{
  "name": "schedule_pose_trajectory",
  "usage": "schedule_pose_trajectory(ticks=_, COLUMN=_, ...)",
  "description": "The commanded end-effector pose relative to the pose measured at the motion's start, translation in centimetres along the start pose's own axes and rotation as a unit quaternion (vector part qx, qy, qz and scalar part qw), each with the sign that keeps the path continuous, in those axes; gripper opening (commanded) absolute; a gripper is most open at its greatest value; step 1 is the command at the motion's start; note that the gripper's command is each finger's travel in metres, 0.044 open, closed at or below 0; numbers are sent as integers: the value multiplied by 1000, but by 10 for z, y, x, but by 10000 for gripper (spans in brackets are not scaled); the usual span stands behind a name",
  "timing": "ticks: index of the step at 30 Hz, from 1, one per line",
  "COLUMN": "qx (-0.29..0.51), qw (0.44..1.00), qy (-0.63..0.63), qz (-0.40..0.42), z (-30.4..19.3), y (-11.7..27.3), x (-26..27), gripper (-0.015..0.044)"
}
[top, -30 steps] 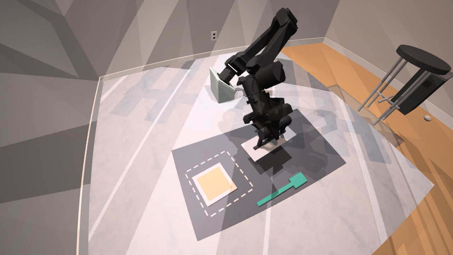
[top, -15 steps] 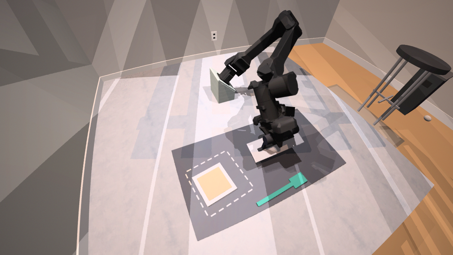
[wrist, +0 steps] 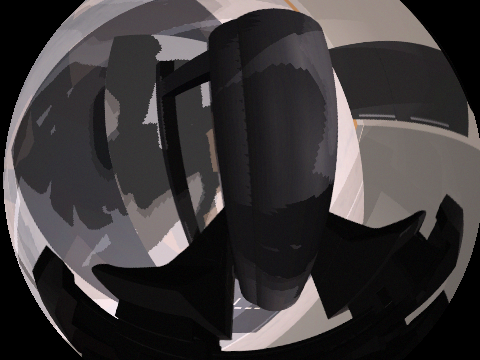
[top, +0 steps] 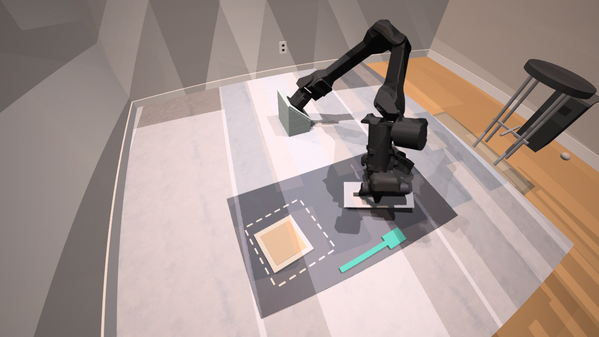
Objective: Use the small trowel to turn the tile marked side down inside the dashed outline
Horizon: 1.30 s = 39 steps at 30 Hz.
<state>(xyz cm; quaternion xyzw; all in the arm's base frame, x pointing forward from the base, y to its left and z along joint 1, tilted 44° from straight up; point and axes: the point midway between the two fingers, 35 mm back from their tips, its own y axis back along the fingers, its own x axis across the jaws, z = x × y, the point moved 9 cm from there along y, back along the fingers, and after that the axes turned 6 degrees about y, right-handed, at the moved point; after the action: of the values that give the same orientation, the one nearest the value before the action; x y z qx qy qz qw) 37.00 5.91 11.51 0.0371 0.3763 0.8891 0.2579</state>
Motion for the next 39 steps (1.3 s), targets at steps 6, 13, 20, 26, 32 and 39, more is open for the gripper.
schedule_pose_trajectory(ticks=6, qx=79, qw=991, qy=-105, qz=11, z=39, y=-5, x=9, gripper=0)
schedule_pose_trajectory(ticks=13, qx=150, qw=972, qy=-178, qz=11, z=69, y=-7, x=26, gripper=0)
schedule_pose_trajectory(ticks=20, qx=220, qw=946, qy=-237, qz=-6, z=99, y=-4, x=48, gripper=0)
schedule_pose_trajectory(ticks=26, qx=276, qw=920, qy=-278, qz=-35, z=124, y=4, x=68, gripper=0)
schedule_pose_trajectory(ticks=32, qx=325, qw=890, qy=-310, qz=-75, z=146, y=17, x=89, gripper=0)
schedule_pose_trajectory(ticks=39, qx=373, qw=855, qy=-336, qz=-132, z=168, y=36, x=114, gripper=0)
